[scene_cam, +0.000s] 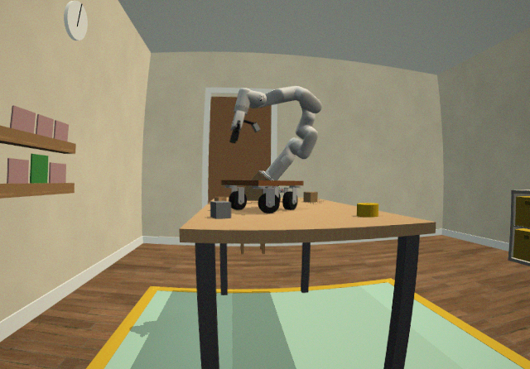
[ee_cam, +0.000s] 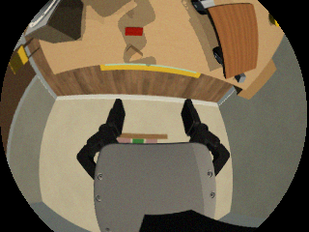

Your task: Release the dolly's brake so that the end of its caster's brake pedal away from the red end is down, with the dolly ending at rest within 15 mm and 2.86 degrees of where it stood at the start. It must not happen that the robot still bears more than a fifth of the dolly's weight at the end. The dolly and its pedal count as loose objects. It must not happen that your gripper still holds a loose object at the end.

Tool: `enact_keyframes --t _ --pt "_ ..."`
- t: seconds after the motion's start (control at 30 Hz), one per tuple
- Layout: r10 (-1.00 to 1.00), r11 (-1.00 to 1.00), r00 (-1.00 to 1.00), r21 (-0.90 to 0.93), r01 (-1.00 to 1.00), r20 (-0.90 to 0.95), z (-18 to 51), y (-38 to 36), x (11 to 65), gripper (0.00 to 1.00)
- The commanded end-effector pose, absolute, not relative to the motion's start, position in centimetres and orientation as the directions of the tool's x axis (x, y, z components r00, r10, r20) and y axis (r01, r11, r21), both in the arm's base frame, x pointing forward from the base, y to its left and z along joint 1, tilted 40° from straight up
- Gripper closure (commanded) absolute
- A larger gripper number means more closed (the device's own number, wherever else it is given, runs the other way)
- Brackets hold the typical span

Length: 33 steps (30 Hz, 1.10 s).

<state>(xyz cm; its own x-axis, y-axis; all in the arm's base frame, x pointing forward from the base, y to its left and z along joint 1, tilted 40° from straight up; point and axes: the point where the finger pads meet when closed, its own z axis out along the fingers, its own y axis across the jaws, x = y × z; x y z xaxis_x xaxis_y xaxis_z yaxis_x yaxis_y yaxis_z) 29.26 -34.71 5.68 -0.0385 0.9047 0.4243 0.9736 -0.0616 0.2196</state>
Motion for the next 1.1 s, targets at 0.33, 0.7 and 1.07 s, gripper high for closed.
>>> enact_keyframes --t 0.33,0.7,1.07 --pt "0.906 -0.062 -0.038 0.222 0.973 0.421 5.8 -34.9 29.3 0.0" --pt "0.899 -0.102 0.002 0.205 0.974 0.438 6.1 -34.0 30.2 1.0" --pt "0.819 -0.325 0.239 0.077 0.943 0.522 7.8 -28.4 35.2 1.0"
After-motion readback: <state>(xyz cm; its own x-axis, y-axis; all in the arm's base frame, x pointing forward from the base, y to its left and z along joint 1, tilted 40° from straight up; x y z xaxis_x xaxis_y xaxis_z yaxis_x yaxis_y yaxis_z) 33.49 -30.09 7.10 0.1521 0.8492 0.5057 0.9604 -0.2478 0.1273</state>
